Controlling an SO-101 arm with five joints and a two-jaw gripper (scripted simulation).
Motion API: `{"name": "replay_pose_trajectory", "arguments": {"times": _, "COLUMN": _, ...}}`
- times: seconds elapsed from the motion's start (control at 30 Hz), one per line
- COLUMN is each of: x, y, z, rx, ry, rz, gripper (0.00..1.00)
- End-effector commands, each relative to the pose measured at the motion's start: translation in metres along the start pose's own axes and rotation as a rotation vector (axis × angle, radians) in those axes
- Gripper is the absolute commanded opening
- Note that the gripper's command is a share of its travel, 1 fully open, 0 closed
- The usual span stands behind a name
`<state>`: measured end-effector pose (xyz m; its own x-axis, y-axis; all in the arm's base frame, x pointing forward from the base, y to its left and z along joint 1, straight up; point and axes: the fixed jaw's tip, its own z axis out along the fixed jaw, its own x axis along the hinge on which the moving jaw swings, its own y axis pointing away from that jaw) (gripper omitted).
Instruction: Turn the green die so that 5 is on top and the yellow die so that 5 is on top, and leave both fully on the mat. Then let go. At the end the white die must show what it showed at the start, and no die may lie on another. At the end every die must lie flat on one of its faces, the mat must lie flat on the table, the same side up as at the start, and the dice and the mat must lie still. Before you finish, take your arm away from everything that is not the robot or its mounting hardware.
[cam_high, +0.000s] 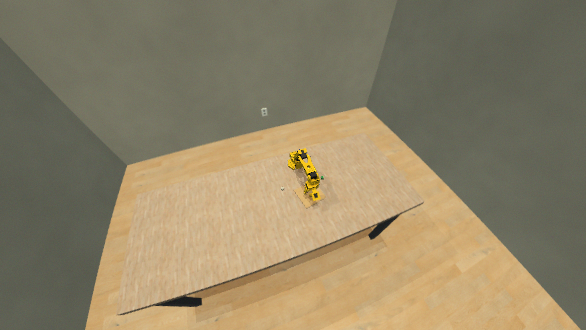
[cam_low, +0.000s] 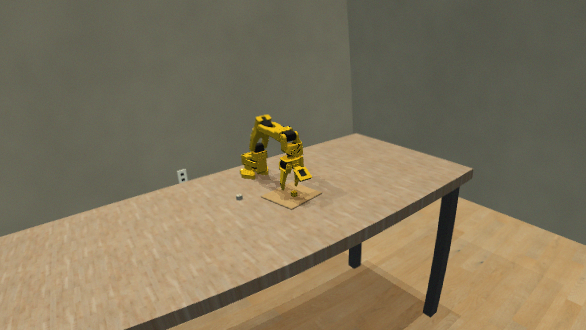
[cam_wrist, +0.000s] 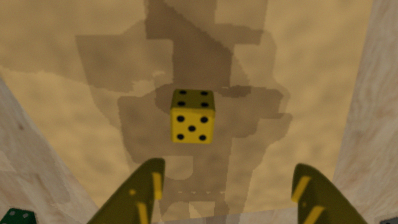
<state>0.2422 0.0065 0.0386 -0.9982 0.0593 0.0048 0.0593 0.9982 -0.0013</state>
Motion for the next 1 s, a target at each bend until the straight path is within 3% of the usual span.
{"name": "replay_pose_trajectory", "arguments": {"times": 0.0, "x": -0.0078, "y": 0.0032, "z": -0.031, "rx": -0.007, "ry": -0.096, "rz": -0.004, "gripper": 0.27}}
{"name": "replay_pose_trajectory", "arguments": {"times": 0.23, "x": -0.006, "y": 0.0031, "z": -0.0406, "rx": -0.008, "ry": -0.104, "rz": -0.004, "gripper": 0.27}}
{"name": "replay_pose_trajectory", "arguments": {"times": 0.97, "x": -0.006, "y": 0.0031, "z": -0.0408, "rx": -0.008, "ry": -0.105, "rz": -0.004, "gripper": 0.27}}
